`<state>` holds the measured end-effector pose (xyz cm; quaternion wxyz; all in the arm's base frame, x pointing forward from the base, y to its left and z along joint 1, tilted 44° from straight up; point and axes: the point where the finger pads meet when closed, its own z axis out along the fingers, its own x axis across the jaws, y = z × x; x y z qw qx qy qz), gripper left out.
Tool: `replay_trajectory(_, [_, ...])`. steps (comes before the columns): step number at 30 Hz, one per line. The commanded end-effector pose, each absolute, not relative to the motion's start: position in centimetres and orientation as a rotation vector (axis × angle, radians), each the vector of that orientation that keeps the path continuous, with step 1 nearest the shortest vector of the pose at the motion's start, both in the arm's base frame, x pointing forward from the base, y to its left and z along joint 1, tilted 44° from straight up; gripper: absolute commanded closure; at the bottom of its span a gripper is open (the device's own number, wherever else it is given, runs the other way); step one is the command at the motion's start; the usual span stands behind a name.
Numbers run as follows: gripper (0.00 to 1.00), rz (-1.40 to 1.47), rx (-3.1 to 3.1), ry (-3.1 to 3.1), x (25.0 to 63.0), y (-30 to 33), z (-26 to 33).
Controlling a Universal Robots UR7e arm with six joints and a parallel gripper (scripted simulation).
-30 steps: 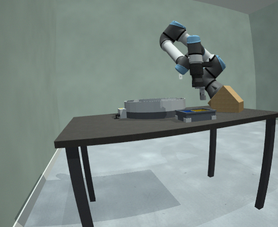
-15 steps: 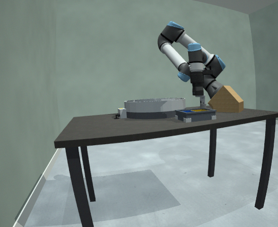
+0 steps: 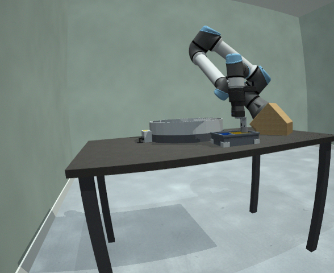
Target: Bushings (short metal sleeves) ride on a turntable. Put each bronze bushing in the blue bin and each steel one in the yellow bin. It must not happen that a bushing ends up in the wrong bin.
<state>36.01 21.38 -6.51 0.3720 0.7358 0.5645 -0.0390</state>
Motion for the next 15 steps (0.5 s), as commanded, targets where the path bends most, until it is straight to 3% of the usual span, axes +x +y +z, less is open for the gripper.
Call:
replay_trajectory(1, [1.00, -0.098, 1.886, 1.447, 36.10, 21.31, -6.64])
replay_trajectory(15, [1.00, -0.098, 1.886, 1.447, 36.33, 20.98, -7.11])
